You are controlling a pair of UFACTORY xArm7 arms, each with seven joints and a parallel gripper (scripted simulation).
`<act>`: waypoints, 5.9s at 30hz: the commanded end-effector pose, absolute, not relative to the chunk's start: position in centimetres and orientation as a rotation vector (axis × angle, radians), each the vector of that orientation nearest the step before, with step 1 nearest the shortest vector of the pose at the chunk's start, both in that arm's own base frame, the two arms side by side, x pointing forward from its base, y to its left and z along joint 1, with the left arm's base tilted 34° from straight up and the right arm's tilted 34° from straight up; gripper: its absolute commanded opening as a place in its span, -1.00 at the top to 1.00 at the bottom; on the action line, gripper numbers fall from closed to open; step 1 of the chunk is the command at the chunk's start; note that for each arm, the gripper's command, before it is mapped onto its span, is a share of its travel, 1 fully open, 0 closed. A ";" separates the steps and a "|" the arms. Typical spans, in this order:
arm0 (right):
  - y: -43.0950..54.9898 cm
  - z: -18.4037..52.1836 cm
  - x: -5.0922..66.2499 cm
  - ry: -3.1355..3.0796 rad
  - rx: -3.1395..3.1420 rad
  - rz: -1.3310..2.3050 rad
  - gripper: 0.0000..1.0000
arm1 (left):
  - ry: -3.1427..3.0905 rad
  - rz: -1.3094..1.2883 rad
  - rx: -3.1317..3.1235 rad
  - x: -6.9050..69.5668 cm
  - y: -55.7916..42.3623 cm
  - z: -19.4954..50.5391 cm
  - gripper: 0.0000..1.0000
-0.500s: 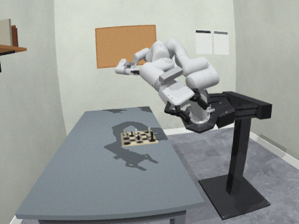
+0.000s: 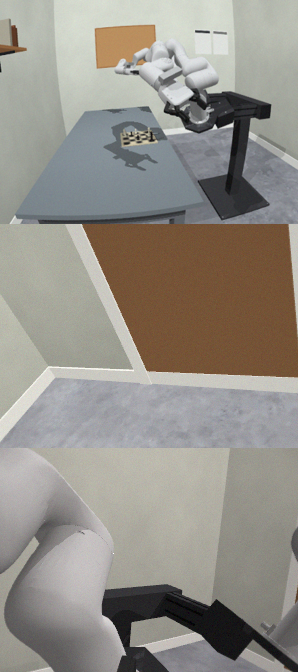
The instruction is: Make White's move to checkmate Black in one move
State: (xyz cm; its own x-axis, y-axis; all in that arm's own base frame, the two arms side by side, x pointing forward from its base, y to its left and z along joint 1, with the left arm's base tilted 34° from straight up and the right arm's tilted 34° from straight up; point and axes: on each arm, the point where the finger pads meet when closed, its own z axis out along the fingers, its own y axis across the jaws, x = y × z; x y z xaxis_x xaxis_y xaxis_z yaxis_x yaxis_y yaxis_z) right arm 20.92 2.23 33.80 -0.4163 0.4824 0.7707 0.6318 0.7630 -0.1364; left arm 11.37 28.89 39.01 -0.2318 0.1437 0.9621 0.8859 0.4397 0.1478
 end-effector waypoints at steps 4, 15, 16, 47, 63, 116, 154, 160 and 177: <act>2.3 33.9 20.9 -2.095 -0.831 -0.219 -1.00 | -1.675 -0.913 -0.902 11.4 28.9 39.1 -1.00; 1.5 33.8 21.3 -2.079 -0.929 -0.221 -1.00 | -2.085 -0.914 -0.505 9.6 28.8 34.6 -1.00; 1.4 33.7 21.4 -2.075 -0.952 -0.222 -1.00 | -2.119 -0.910 -0.464 9.5 28.7 34.1 -1.00; -6.1 33.5 23.4 -1.744 -1.775 -0.251 -1.00 | -2.599 -0.683 0.428 11.2 26.4 24.3 -1.00; -10.0 33.7 23.5 -1.485 -2.114 -0.269 -1.00 | -2.681 -0.495 0.825 13.7 25.0 20.5 -1.00; -23.0 35.9 18.9 -0.230 -2.890 -0.349 -1.00 | -2.332 0.547 1.967 28.9 19.9 13.9 -1.00; -30.5 38.5 11.4 0.884 -2.993 -0.424 -1.00 | -2.230 0.698 2.047 31.1 19.5 14.1 -1.00; -31.5 39.1 9.7 1.090 -2.966 -0.439 -1.00 | -2.230 0.698 2.047 31.1 19.5 14.1 -1.00; -33.7 40.7 5.1 1.620 -2.831 -0.480 -1.00 | -2.230 0.698 2.047 31.1 19.5 14.1 -1.00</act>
State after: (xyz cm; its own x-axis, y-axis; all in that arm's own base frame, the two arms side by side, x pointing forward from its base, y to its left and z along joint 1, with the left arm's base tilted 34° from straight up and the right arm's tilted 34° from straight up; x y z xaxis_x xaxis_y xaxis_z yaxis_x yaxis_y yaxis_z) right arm 6.17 -33.25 40.15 0.5399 -0.7835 0.3074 -0.8199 -0.5721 -0.0181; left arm 31.02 19.45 14.05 -0.1306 -0.9374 0.3228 -0.9542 0.0305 -0.2977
